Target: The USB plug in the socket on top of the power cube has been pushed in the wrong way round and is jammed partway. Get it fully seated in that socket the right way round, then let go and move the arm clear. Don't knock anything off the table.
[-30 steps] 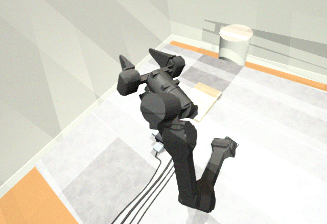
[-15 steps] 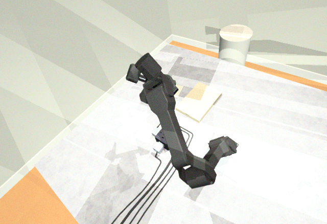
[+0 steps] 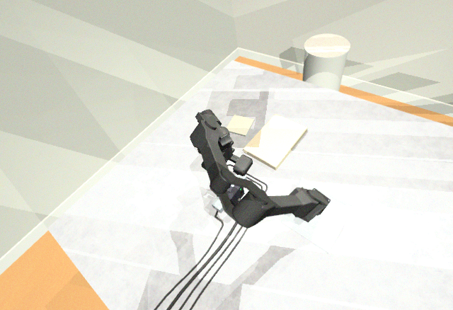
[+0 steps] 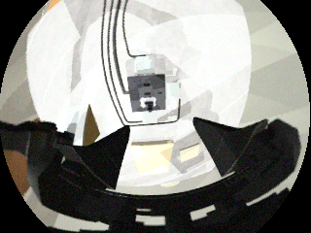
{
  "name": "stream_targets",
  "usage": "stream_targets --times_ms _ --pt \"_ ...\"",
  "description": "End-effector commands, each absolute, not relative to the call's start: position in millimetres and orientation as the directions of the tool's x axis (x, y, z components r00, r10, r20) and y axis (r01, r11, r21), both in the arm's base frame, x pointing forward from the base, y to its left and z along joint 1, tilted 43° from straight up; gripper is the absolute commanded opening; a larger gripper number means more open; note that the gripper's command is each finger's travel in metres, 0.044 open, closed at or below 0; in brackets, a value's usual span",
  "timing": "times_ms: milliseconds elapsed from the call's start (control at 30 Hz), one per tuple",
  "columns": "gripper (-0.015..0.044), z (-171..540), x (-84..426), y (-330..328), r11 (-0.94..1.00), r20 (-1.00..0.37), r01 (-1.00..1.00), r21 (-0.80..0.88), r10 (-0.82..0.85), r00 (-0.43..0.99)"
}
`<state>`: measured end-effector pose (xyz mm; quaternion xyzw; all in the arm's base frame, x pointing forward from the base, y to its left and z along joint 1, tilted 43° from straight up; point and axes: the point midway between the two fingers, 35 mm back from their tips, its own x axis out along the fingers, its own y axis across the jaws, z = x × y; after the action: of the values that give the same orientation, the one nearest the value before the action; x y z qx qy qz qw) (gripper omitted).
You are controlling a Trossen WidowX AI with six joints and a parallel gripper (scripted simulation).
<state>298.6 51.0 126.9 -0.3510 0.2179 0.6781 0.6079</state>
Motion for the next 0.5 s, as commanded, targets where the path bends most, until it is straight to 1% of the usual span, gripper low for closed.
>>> stream_targets --times_ms 0,467 --pt "0.0440 120.6 285.2 60.0 -0.200 -0.730 -0.978 -0.056 0.677 -0.096" --pt "0.0440 121.2 285.6 61.6 -0.200 -0.730 -0.978 -0.056 0.677 -0.096"
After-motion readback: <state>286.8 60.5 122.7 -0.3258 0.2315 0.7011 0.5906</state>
